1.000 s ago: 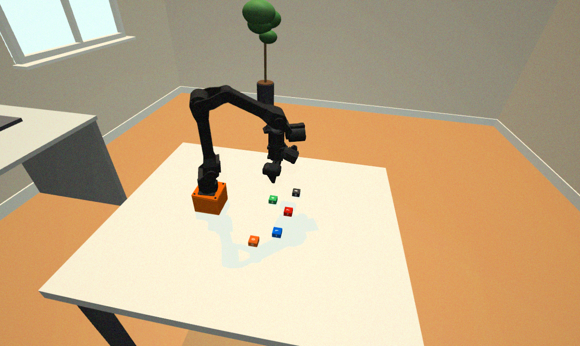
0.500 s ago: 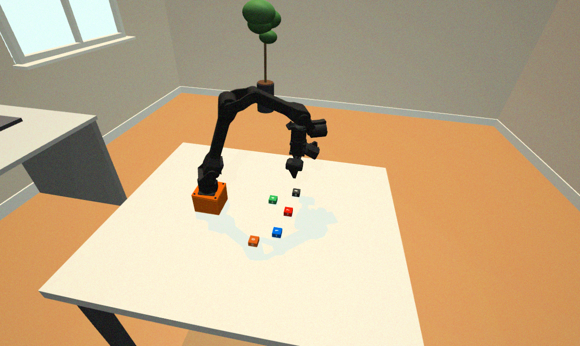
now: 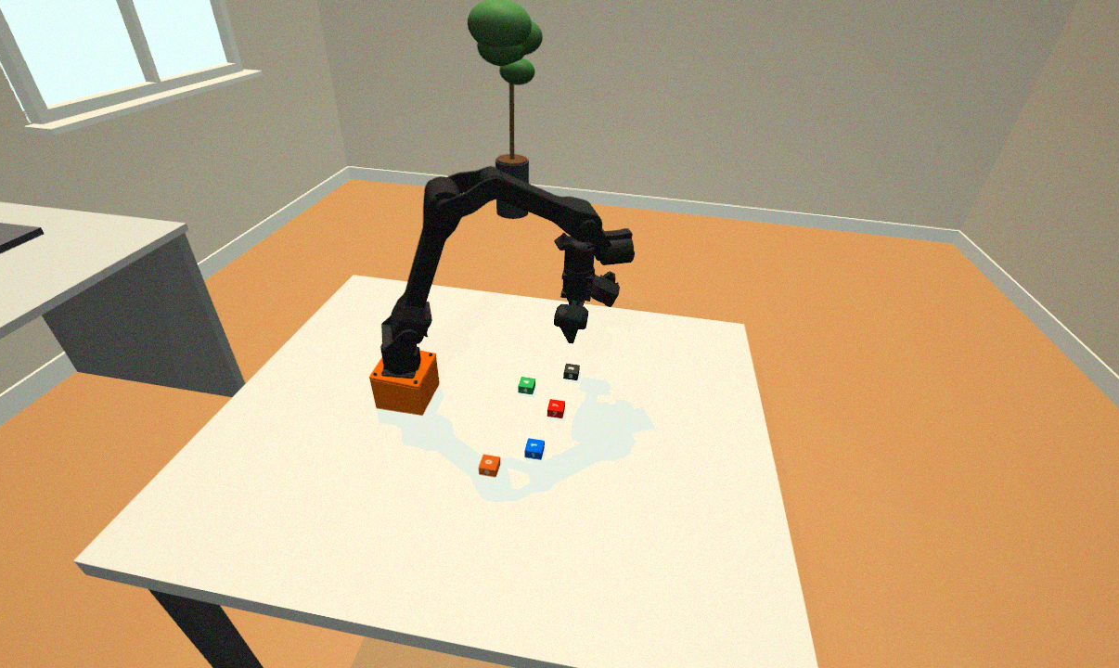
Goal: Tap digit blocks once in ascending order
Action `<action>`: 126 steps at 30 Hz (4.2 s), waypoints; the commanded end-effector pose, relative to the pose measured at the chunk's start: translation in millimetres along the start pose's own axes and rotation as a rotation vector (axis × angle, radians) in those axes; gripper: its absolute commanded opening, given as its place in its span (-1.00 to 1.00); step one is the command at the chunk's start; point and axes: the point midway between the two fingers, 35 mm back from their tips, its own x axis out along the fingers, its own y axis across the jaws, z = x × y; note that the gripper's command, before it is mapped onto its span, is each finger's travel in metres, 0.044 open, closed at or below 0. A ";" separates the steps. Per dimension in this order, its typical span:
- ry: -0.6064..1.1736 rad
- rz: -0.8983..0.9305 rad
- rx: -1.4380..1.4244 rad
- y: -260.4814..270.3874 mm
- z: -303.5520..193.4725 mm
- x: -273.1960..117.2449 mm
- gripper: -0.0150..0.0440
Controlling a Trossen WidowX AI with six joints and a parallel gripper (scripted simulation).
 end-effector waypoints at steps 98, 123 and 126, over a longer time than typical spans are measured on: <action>0.008 -0.035 0.001 -299.4 -96.9 63.4 -0.42; 0.001 -0.028 0.002 -236.4 -26.6 0.3 -0.42; 0.001 -0.028 0.002 -238.4 -24.6 48.5 -0.42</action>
